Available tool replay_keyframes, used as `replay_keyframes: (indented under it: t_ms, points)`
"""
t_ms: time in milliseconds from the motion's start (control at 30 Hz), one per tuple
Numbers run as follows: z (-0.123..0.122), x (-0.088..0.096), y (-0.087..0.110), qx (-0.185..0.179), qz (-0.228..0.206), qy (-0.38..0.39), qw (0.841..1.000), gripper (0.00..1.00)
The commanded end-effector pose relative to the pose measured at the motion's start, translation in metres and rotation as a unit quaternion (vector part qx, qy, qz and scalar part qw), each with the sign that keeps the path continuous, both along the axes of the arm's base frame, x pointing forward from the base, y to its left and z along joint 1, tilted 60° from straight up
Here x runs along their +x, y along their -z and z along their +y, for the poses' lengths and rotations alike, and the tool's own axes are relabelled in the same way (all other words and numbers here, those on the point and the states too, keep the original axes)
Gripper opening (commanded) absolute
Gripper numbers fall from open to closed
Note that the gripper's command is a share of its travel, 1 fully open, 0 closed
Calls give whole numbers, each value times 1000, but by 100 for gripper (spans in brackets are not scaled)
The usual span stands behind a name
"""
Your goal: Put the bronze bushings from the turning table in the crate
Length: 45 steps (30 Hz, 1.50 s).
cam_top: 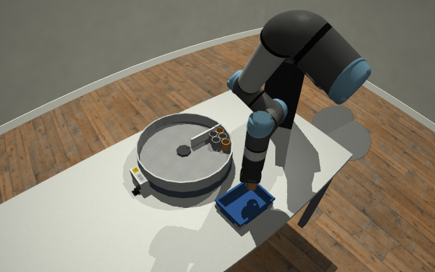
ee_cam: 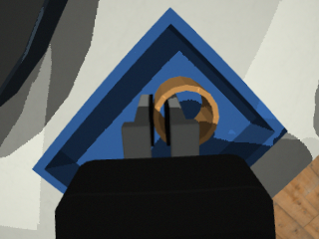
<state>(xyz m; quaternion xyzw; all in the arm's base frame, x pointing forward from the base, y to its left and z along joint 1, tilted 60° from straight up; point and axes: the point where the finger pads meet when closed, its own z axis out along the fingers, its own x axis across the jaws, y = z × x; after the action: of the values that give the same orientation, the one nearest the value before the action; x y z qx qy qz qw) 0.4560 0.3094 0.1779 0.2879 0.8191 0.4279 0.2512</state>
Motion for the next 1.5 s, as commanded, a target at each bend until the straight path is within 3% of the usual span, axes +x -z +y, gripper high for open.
replay_keyframes:
  t_ms: [0,1467]
  points:
    - [6,7,5,0,0,1,1000,0]
    - [13,15,10,0,-1,2,1000,0]
